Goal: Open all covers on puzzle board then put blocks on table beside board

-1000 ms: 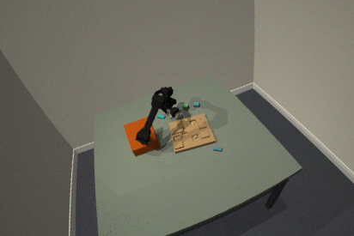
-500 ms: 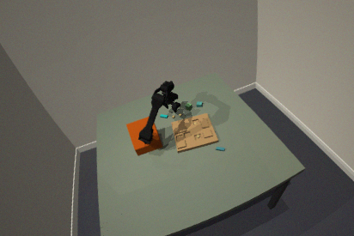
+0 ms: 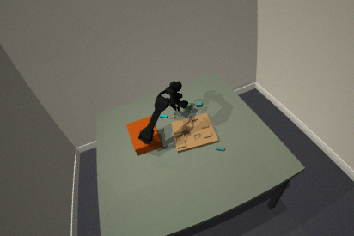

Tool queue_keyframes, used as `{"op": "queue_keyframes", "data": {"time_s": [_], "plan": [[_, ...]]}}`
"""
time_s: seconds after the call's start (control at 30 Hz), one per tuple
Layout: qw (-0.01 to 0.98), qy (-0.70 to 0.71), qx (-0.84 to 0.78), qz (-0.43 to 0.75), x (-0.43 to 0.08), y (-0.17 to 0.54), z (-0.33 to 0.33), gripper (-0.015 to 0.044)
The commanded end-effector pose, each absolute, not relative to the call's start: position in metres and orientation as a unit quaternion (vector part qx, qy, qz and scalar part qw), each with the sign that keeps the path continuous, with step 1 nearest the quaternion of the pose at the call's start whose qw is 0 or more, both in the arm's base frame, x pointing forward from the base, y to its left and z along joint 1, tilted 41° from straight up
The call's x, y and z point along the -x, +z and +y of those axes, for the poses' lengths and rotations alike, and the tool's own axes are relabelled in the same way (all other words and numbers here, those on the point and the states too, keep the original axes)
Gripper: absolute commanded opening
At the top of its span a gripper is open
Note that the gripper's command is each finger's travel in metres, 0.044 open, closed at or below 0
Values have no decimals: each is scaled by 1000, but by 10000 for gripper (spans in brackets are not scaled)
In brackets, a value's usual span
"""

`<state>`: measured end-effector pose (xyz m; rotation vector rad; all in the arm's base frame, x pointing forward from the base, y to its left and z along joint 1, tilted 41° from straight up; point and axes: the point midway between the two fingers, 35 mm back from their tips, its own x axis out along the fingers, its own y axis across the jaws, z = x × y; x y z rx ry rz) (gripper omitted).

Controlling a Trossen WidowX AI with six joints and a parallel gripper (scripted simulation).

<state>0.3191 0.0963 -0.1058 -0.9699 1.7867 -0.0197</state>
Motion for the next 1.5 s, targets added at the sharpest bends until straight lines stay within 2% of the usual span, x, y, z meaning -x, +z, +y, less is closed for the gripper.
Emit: {"op": "queue_keyframes", "data": {"time_s": [0.0, 0.03, 0.87, 1.47], "plan": [[509, 26, 431, 744, -332, -96, 85, 20], [504, 36, 438, 743, -334, -93, 82, 0], [324, 269, 582, 696, -384, -22, -24, 0], [322, 269, 583, 696, -378, -58, -57, 0]]}}
